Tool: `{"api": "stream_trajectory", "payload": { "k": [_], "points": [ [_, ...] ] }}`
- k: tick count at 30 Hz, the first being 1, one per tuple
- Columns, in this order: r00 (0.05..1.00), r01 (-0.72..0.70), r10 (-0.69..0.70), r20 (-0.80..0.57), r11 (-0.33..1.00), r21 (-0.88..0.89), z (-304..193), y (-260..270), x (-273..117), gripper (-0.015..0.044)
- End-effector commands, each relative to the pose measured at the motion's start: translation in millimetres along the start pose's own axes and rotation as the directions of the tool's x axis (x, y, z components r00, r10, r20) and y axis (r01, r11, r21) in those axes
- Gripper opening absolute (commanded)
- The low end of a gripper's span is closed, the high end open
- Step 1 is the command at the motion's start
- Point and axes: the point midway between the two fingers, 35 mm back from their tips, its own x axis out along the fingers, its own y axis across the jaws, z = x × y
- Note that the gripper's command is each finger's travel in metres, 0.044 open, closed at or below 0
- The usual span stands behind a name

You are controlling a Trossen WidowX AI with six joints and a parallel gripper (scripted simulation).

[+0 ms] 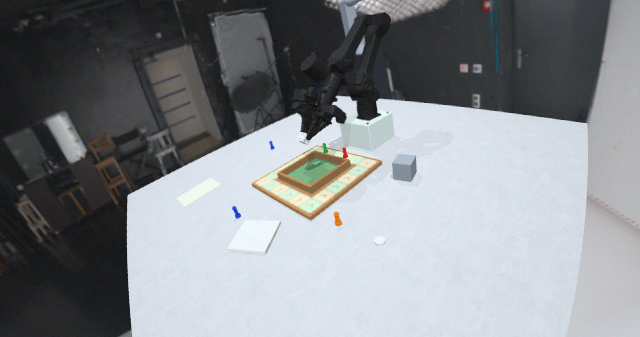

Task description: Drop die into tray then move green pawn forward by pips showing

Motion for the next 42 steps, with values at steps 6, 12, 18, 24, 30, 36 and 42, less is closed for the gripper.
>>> {"api": "stream_trajectory", "payload": {
  "k": [6, 12, 18, 24, 30, 36, 42],
  "points": [
    [1.000, 0.000, 0.000, 0.000, 1.000, 0.000, 0.2, 0.0, 0.1, 0.0000],
    [1.000, 0.000, 0.000, 0.000, 1.000, 0.000, 0.2, 0.0, 0.1, 0.0131],
    [1.000, -0.001, 0.001, 0.003, 1.000, -0.002, 15.9, 0.1, -12.0, 0.0289],
    [1.000, -0.002, 0.002, 0.006, 1.000, -0.003, 30.1, 0.1, -26.8, 0.0440],
    [0.985, -0.002, 0.002, -0.170, 1.000, -0.004, 28.1, 0.1, -17.6, 0.0440],
    [0.892, -0.003, 0.001, -0.452, 1.000, -0.004, 22.3, 0.2, -0.9, 0.0440],
    [0.738, -0.002, 0.000, -0.675, 1.000, -0.003, 14.1, 0.2, 15.0, 0.0440]
  ]
}}
